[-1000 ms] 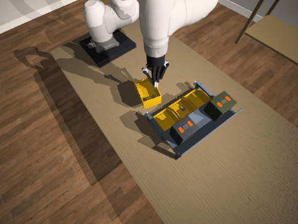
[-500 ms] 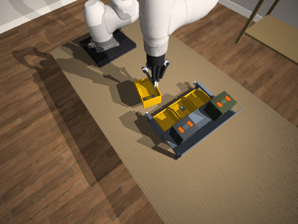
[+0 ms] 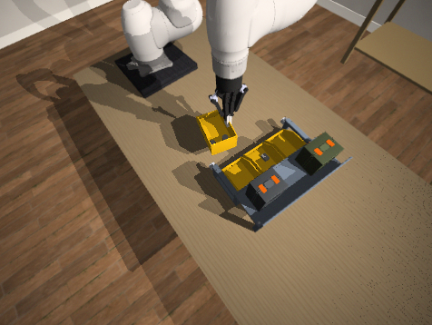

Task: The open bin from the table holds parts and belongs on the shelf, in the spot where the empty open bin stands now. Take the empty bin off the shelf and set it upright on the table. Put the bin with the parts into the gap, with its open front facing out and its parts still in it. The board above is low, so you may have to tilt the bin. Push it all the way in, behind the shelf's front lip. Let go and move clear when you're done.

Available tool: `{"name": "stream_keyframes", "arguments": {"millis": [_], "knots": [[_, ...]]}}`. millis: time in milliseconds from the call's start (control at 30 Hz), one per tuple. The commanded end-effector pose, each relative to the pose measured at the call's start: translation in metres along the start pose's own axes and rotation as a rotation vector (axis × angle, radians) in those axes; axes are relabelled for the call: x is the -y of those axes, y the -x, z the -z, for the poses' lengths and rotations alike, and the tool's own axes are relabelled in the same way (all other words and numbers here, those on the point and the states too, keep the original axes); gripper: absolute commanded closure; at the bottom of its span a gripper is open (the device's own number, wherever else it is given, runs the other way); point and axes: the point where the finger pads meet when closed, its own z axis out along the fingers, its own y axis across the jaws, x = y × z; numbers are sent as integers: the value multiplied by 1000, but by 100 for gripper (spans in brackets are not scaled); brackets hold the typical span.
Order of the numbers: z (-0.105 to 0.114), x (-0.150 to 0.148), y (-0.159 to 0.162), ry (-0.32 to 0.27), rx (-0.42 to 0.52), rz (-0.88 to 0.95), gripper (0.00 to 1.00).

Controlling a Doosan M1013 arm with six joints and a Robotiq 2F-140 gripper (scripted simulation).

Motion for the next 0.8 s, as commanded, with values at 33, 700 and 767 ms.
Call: {"name": "stream_keyframes", "arguments": {"millis": [33,700,767], "knots": [[0,-26,-12,0,0,49,90],[0,-111,-50,0,0,210,90],[0,-111,-50,0,0,210,90]]}}
